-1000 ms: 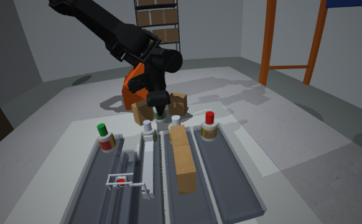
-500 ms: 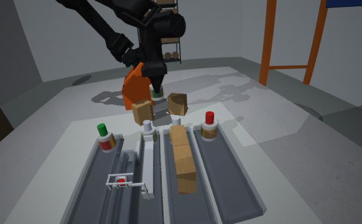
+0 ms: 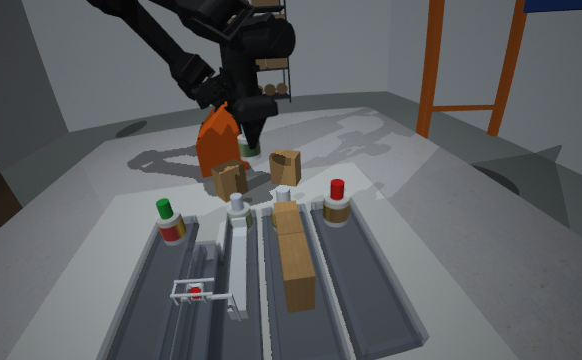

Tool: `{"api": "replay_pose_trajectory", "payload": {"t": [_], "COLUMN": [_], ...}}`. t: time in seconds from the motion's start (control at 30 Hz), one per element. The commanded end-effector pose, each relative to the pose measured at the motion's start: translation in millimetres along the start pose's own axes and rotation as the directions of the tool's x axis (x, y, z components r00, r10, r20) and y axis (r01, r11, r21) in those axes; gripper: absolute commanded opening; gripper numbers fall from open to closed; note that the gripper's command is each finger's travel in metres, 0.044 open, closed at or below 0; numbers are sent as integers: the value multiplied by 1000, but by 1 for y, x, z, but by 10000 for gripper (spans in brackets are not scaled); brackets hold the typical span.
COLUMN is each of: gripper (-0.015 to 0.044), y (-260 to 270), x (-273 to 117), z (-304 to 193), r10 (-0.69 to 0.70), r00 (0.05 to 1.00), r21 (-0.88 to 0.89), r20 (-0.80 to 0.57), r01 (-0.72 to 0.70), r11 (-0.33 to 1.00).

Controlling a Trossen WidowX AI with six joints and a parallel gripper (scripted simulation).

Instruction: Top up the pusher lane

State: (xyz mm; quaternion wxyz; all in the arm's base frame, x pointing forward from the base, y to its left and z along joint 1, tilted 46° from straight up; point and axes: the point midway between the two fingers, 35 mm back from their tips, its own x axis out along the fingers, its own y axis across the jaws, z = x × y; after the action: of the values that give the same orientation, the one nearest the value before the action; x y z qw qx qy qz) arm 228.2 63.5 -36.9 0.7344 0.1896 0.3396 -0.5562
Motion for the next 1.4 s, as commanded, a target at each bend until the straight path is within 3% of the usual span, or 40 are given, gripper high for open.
{"api": "replay_pose_trajectory", "payload": {"t": [0.0, 0.63, 1.37], "gripper": [0, 0, 0], "y": [5, 21, 37], "x": [4, 22, 45], "z": [4, 19, 41], "r10": [3, 5, 1], "r00": [1000, 1000, 1000], "r21": [-112, -602, -951], "r20": [1, 1, 12], "r01": [-2, -3, 11], "r11": [994, 799, 310]}}
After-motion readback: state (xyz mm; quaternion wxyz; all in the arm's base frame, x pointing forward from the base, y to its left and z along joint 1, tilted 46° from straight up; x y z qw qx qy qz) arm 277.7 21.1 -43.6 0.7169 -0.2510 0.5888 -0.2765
